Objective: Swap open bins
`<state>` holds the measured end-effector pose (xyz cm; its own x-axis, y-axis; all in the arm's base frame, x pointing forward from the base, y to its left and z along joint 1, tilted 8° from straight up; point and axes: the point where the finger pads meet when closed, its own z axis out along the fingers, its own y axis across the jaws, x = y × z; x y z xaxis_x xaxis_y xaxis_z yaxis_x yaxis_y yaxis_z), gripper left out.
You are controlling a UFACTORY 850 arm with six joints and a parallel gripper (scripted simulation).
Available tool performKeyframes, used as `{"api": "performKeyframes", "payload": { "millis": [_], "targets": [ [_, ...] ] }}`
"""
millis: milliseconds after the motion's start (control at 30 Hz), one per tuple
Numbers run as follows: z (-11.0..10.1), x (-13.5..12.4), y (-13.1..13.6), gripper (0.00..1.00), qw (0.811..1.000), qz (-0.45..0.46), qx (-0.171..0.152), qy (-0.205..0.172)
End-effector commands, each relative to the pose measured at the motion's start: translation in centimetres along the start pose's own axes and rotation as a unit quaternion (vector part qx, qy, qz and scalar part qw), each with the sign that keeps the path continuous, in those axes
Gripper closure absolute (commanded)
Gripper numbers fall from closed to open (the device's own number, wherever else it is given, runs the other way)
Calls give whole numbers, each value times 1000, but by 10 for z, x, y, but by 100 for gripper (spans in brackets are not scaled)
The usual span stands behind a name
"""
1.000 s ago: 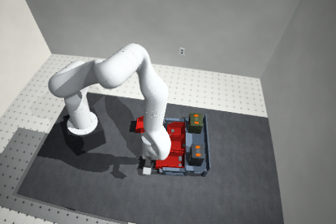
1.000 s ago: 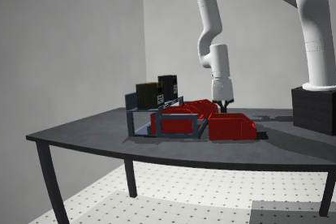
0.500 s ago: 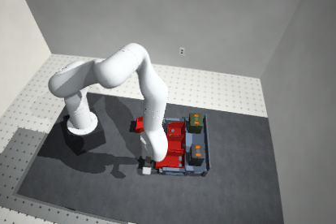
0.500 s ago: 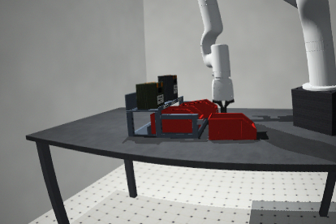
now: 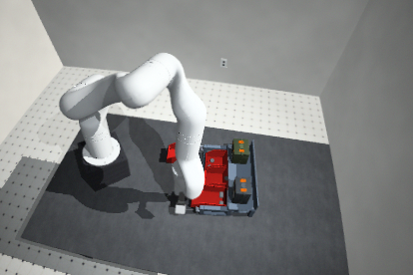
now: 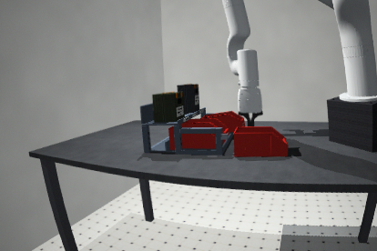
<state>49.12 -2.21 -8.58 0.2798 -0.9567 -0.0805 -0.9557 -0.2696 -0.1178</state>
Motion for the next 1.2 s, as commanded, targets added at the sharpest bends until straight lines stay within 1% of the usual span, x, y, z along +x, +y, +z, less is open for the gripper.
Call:
{"api": "performKeyframes", "payload": {
  "millis": [0,367,667,1167],
  "targets": [
    [0,0,-1,100,1000,0,1,1],
    [0,0,-2,100,1000,0,1,1],
    [-1,0,-15,100,1000,0,1,1],
    [-1,0,-18,100,1000,0,1,1]
  ]
}}
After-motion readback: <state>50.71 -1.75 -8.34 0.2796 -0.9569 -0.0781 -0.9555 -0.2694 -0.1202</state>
